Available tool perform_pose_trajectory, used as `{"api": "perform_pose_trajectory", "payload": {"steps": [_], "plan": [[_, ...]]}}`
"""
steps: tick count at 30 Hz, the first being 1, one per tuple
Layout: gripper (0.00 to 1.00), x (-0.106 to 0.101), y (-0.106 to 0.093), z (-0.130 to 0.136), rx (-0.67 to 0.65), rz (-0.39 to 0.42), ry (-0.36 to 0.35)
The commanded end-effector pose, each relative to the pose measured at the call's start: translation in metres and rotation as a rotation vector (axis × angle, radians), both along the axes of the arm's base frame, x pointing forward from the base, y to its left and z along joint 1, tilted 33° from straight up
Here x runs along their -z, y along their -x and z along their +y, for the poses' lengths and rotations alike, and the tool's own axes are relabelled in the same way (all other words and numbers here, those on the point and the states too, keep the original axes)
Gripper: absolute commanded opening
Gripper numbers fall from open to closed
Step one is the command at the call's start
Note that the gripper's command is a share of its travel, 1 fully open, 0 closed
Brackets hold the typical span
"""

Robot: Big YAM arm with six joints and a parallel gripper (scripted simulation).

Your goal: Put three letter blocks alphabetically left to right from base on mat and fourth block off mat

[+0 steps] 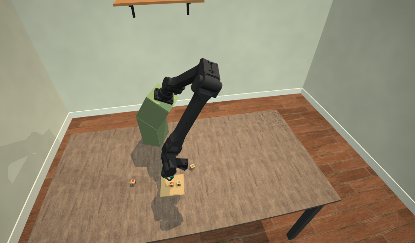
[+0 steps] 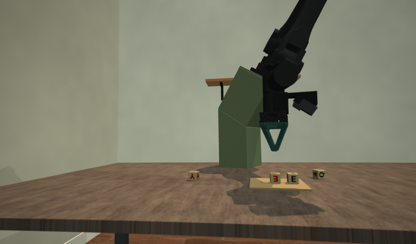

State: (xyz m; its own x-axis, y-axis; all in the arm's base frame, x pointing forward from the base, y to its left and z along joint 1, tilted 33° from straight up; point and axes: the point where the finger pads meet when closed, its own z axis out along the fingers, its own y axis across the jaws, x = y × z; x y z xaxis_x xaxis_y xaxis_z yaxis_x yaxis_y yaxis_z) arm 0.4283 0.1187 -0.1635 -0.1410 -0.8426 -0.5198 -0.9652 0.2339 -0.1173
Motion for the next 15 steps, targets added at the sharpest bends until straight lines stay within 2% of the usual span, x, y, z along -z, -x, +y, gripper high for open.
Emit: {"api": "perform_pose_trajectory", "payload": {"steps": [1, 15], "plan": [[0.51, -0.0010, -0.0053, -0.0106, -0.127, -0.081, 0.026], [0.51, -0.0012, -0.0051, -0.0089, -0.131, -0.082, 0.027]]}}
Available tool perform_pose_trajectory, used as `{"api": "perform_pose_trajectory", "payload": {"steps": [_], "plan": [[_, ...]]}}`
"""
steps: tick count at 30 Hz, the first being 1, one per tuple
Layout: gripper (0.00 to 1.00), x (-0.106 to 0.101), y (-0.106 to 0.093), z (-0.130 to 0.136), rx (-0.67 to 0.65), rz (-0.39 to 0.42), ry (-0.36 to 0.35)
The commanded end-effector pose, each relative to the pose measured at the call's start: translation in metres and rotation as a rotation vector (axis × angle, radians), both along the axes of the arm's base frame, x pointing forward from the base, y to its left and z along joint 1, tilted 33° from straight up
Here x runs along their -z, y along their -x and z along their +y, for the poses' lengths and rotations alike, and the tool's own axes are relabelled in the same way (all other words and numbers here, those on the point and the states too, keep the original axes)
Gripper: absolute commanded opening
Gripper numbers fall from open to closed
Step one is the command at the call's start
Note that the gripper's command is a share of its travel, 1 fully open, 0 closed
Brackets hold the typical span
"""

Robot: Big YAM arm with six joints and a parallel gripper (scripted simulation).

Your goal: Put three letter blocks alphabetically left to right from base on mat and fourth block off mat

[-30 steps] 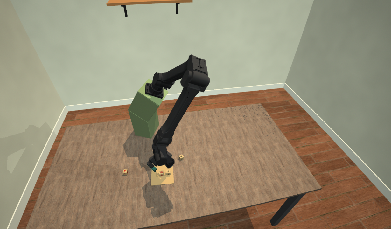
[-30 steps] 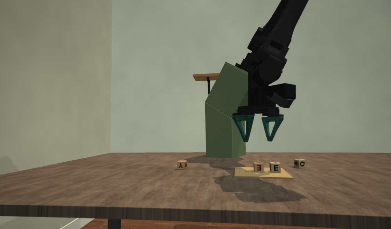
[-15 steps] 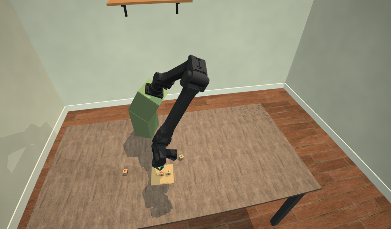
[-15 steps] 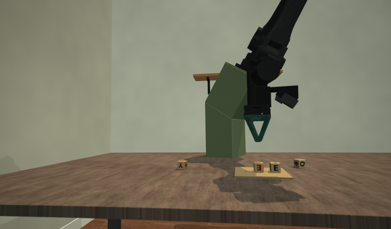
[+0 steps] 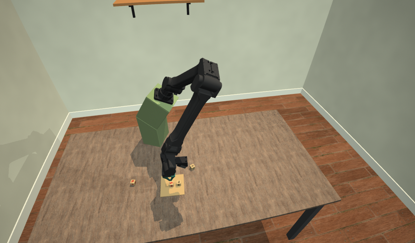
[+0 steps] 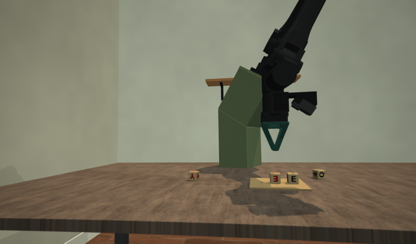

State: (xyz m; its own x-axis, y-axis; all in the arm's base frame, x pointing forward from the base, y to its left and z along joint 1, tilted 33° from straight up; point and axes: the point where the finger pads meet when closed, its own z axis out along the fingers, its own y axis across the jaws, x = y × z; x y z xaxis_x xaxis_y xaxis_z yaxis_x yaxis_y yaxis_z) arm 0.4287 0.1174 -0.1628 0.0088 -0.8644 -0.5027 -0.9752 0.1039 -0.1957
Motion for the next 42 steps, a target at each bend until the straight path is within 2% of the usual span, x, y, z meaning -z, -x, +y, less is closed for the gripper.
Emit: {"api": "perform_pose_trajectory", "payload": {"steps": [1, 23, 24, 27, 38, 40, 41, 42], "plan": [[0.51, -0.001, -0.005, -0.008, -0.001, -0.006, 0.001], [0.51, 0.002, -0.004, -0.006, -0.006, -0.005, 0.001], [0.51, -0.005, -0.009, -0.004, -0.009, -0.024, 0.000], [0.51, 0.004, -0.005, -0.001, -0.019, -0.016, 0.002], [0.51, 0.013, -0.007, 0.010, -0.015, -0.014, 0.000], [0.51, 0.013, -0.007, 0.010, -0.015, -0.014, 0.000], [0.51, 0.003, -0.016, 0.009, -0.011, -0.041, -0.003], [0.51, 0.013, -0.009, 0.012, -0.018, -0.019, -0.001]]}}
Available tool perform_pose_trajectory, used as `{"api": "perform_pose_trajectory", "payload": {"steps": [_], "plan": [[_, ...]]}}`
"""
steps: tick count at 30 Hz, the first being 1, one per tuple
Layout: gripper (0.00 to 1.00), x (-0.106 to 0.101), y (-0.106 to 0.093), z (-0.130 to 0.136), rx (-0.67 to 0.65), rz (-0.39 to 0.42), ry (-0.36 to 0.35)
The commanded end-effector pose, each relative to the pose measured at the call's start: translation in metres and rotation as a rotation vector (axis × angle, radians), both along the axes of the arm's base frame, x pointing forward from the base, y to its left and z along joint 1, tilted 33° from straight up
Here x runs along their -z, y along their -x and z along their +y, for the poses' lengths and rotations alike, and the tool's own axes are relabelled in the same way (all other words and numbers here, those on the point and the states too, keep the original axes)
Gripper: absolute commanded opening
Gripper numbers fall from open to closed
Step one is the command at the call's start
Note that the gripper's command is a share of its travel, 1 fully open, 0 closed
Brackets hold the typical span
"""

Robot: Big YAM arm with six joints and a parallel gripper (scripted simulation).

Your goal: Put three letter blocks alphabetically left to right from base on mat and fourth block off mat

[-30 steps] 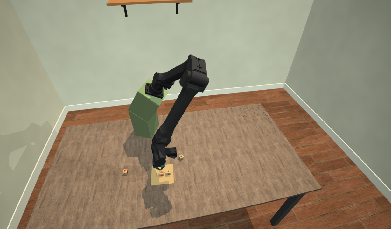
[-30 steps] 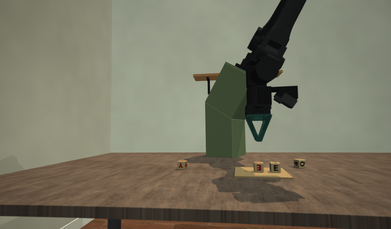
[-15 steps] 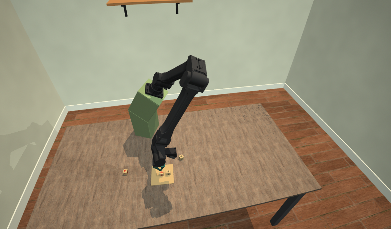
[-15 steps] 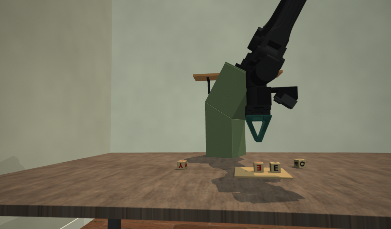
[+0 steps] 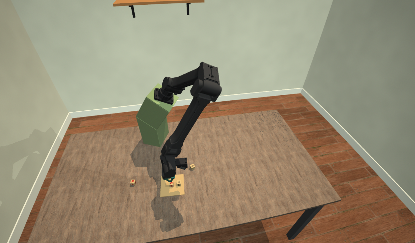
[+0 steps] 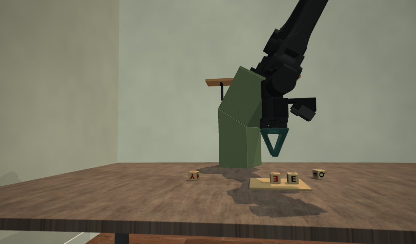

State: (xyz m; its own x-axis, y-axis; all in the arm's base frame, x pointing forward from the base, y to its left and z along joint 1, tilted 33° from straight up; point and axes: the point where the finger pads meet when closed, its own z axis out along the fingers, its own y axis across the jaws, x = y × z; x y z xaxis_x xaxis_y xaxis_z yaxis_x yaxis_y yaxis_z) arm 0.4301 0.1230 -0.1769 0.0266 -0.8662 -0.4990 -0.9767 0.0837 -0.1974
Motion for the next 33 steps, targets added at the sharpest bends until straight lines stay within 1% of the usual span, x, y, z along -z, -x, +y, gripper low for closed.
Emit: {"api": "perform_pose_trajectory", "payload": {"steps": [1, 13, 15, 16, 18, 22, 24, 27, 30, 32, 33], "plan": [[0.51, 0.003, -0.006, 0.007, 0.002, -0.012, -0.004], [0.51, 0.019, -0.010, 0.016, 0.002, -0.012, -0.005], [0.51, 0.019, -0.010, 0.016, 0.002, -0.012, -0.005], [0.51, 0.004, -0.025, 0.010, 0.019, -0.049, -0.009], [0.51, 0.023, -0.011, 0.016, 0.006, -0.012, -0.004], [0.51, 0.026, -0.012, 0.020, 0.002, -0.012, -0.005], [0.51, 0.028, -0.013, 0.017, 0.010, -0.012, -0.005], [0.51, 0.024, -0.018, 0.021, 0.005, -0.026, -0.007], [0.51, 0.031, -0.014, 0.021, 0.006, -0.012, -0.005], [0.51, 0.031, -0.014, 0.021, 0.006, -0.012, -0.005], [0.51, 0.022, -0.020, 0.016, 0.018, -0.030, -0.008]]}}
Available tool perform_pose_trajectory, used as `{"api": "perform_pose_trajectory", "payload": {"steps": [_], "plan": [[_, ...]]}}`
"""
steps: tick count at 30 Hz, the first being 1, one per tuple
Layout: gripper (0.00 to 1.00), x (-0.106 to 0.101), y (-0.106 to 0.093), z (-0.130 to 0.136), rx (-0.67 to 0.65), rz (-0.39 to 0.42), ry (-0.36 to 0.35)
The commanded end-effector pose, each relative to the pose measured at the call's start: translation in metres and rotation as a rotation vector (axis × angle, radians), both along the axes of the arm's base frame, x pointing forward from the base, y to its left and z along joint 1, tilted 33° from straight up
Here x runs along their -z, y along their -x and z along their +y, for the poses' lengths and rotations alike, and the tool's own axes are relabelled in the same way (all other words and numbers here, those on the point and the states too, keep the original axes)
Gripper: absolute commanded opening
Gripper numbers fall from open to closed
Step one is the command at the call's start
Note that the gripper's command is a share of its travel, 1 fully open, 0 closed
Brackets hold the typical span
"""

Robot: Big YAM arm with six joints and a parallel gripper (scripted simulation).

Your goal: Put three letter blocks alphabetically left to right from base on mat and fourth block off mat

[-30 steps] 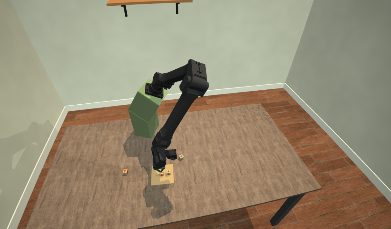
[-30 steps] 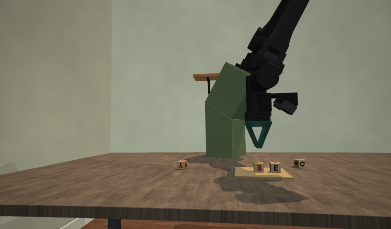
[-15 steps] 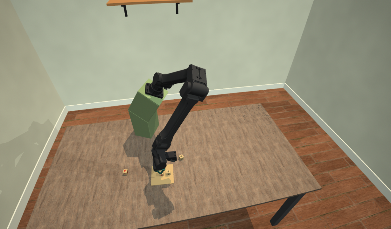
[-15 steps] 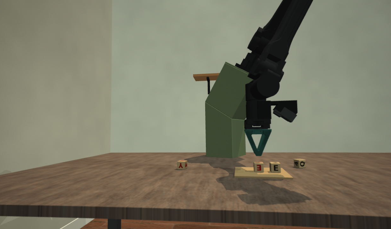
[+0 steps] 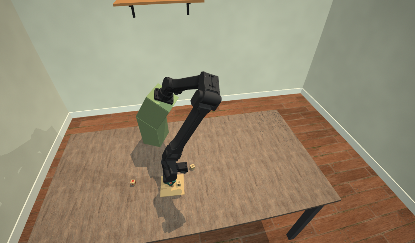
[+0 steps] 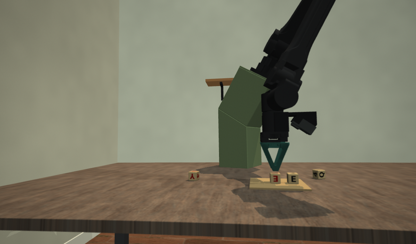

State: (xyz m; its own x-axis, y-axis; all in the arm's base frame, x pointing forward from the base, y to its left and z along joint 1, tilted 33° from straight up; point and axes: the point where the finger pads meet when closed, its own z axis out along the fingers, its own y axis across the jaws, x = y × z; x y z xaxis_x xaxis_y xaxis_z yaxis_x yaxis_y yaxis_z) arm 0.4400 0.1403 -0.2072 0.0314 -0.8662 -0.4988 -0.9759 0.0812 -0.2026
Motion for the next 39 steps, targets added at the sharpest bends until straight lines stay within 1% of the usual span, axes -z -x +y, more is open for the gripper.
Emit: {"api": "perform_pose_trajectory", "payload": {"steps": [1, 5, 28, 35, 39], "plan": [[0.51, -0.008, -0.010, 0.000, 0.019, -0.024, -0.008], [0.51, -0.004, -0.008, 0.001, 0.017, -0.017, -0.007], [0.51, -0.004, -0.008, 0.001, 0.017, -0.017, -0.007], [0.51, 0.003, -0.004, 0.006, 0.005, -0.006, -0.005], [0.51, 0.007, -0.005, 0.009, 0.005, -0.006, -0.005]]}}
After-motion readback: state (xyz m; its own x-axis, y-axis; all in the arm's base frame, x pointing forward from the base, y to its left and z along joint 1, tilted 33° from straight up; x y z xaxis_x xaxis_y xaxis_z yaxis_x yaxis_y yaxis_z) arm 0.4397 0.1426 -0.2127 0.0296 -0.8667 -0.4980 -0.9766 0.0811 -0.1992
